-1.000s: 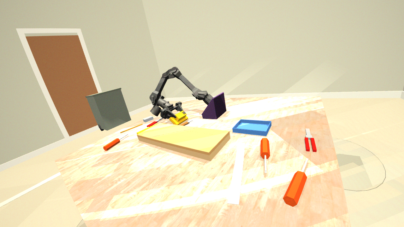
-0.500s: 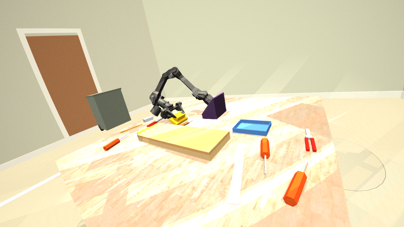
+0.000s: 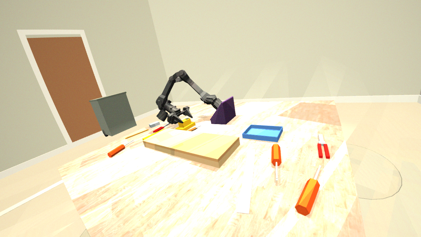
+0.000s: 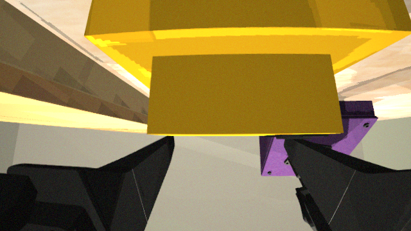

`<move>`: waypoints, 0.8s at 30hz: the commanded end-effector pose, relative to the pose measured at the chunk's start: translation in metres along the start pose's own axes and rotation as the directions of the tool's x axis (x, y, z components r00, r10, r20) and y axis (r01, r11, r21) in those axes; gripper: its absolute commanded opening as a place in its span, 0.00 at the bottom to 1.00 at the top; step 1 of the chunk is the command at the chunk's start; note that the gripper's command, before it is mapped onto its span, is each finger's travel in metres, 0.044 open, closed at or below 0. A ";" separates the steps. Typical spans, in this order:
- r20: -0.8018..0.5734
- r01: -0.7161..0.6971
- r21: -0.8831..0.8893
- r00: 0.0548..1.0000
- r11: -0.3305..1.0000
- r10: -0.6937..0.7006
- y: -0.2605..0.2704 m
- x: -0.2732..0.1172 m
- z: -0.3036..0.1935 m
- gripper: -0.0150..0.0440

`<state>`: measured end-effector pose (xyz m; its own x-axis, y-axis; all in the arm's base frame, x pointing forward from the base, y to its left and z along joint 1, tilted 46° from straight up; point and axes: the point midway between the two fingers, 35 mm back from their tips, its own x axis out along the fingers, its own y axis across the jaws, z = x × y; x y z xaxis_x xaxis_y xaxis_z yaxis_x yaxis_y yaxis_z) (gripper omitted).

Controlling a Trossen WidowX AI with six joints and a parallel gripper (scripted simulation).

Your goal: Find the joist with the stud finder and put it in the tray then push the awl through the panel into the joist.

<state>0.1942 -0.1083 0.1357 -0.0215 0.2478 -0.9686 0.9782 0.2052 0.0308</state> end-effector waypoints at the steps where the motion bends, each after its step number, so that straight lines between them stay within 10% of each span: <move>1: 0.002 -0.001 -0.001 1.000 1.000 0.001 0.000 -0.004 0.000 1.00; 24: 0.007 -0.005 -0.001 1.000 1.000 0.005 0.001 -0.030 -0.002 1.00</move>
<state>0.1941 -0.1134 0.1587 -0.0237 0.2518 -0.9675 0.9793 0.2004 0.0282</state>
